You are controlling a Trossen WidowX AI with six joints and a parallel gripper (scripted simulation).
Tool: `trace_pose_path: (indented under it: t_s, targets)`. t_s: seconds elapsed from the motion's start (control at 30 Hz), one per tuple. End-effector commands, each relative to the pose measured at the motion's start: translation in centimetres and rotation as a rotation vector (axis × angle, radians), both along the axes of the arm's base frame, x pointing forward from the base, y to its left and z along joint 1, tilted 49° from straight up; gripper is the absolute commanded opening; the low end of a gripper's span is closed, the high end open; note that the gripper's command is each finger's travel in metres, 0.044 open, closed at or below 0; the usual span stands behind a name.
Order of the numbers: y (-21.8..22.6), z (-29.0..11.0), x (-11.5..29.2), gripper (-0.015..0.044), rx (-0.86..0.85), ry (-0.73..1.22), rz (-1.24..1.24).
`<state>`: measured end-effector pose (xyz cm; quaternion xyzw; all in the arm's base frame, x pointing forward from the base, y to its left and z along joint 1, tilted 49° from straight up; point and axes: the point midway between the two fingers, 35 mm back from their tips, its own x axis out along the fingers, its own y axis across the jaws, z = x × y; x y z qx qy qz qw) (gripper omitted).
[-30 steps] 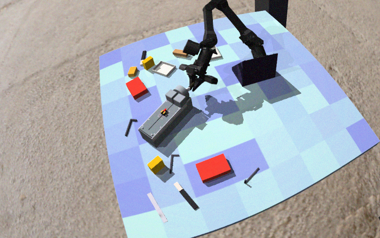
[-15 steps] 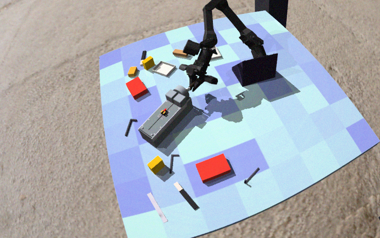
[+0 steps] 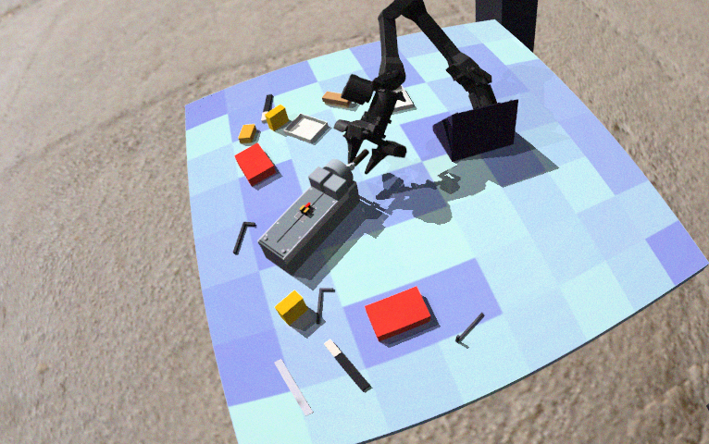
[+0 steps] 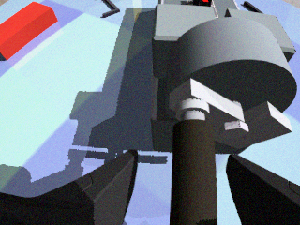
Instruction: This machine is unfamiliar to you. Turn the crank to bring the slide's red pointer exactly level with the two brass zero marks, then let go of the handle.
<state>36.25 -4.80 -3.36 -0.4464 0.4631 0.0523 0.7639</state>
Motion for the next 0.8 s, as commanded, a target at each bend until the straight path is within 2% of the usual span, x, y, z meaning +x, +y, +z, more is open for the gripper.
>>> trace_pose_path:
  t_s: [0.0,0.13,0.63,0.77]
  targets:
    - [0.0,0.0,0.0,0.0341,-0.001,0.0,-0.001]
    - [0.0,0.0,0.0,0.044,-0.001,0.0,-0.001]
    - [4.2,3.6,0.5,0.044,0.004,0.0,0.001]
    - [6.8,5.6,0.9,0.044,0.009,0.001,0.005]
